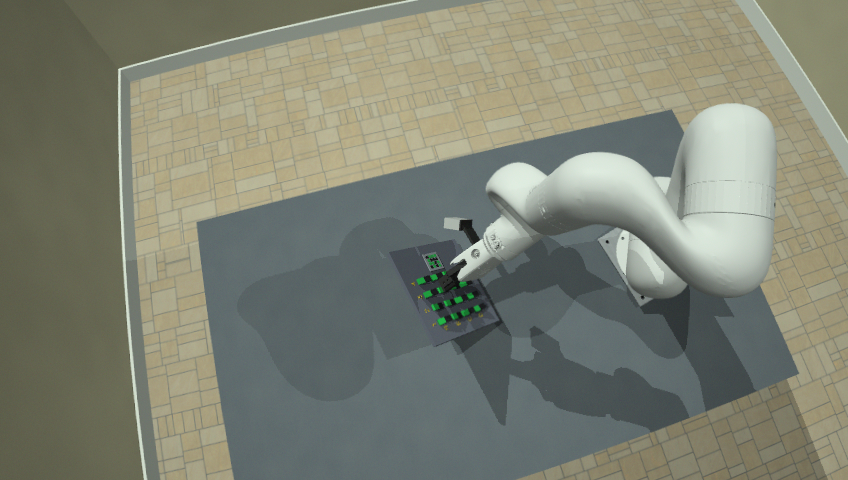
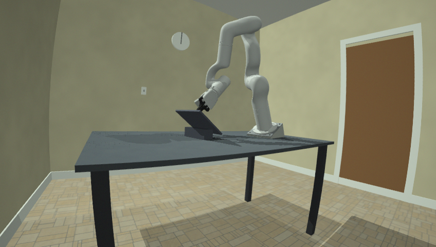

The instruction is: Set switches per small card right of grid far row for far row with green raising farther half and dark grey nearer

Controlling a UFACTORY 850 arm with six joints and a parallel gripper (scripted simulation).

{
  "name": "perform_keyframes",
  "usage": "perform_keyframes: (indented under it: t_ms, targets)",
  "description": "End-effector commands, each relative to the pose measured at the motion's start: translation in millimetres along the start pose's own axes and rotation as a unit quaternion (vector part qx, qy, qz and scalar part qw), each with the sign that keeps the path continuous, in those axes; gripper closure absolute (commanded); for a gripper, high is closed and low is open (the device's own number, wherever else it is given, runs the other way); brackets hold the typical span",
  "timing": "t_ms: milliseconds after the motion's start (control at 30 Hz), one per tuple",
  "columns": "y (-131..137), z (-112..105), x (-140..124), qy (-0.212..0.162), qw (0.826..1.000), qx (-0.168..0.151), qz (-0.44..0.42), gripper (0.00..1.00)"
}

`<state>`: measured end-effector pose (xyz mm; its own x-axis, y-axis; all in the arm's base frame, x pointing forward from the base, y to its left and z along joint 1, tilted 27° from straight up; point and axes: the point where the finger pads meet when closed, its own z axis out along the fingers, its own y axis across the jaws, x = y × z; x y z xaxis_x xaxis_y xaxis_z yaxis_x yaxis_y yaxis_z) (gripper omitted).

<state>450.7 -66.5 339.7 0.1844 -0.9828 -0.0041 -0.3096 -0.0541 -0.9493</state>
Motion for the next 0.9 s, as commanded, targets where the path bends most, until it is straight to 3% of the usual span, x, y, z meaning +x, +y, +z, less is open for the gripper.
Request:
perform_keyframes:
  t_ms: [0, 400, 867]
  targets:
    - [-0.8, 0.7, 0.3, 0.000, 1.000, 0.001, 0.000, 1.00]
    - [-0.8, 22.1, 0.3, 0.000, 1.000, 0.001, 0.000, 1.00]
    - [-0.8, 24.5, 0.3, 0.000, 1.000, 0.001, 0.000, 1.00]
